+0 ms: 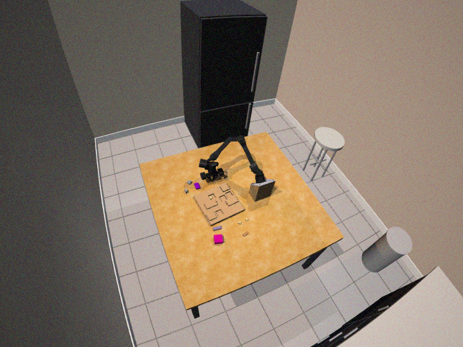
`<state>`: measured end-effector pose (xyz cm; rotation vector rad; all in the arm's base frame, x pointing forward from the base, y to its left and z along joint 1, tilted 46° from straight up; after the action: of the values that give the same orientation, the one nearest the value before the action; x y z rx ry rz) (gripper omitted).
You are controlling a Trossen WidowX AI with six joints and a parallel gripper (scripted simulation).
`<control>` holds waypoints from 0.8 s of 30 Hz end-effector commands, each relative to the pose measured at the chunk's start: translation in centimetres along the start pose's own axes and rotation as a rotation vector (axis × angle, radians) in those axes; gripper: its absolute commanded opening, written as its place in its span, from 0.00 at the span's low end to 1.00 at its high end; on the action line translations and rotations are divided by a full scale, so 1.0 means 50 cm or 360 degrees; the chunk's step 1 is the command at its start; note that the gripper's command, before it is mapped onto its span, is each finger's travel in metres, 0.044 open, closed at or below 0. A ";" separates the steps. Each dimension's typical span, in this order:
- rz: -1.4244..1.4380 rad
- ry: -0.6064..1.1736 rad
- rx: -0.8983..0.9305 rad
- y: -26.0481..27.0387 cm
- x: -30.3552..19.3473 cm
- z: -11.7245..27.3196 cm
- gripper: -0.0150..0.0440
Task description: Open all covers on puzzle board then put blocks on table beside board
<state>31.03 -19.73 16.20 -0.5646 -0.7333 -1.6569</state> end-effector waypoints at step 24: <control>0.0003 0.0004 -0.0004 0.000 -0.001 0.021 1.00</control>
<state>30.81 -19.44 16.07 -0.5700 -0.7146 -1.6531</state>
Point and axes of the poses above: the point midway between the two fingers, 35 mm back from their tips, its own z axis back along the fingers, its own y axis across the jaws, x = y × z, the point moved 6 cm from there along z, back along the fingers, and after that the axes turned 7 degrees about -z, right-handed, at the moved point
